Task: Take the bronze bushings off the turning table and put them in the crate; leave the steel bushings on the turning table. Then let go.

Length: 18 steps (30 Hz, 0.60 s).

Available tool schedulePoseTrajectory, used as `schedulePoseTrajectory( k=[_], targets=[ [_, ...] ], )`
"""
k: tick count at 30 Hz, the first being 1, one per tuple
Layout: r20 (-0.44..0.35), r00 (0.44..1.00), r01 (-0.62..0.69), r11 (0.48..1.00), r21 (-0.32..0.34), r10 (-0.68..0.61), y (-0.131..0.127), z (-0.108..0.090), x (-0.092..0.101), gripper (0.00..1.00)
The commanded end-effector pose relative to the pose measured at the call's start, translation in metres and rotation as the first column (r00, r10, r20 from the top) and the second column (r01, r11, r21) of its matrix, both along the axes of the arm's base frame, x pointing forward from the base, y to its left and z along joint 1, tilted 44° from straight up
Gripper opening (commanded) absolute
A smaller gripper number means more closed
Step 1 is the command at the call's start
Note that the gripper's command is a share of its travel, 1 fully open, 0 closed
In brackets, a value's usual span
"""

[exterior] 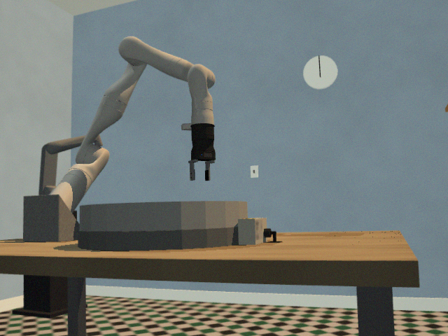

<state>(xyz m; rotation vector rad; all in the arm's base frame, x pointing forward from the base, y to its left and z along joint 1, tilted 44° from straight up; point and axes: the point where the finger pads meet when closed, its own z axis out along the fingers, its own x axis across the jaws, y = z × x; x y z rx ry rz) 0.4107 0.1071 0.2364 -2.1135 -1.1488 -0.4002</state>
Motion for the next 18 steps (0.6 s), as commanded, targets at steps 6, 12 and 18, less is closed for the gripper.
schedulePoseTrajectory(
  k=[6,12,18],
  targets=[
    [0.092,0.992,-0.092,0.996,0.003,0.091,-0.0040,0.0012,0.0005,1.00],
    [0.153,0.977,-0.154,0.988,0.000,0.152,-0.0063,0.0019,0.0005,1.00],
    [0.153,0.977,-0.154,0.988,0.000,0.152,-0.0063,0.0019,0.0005,1.00]
  ],
)
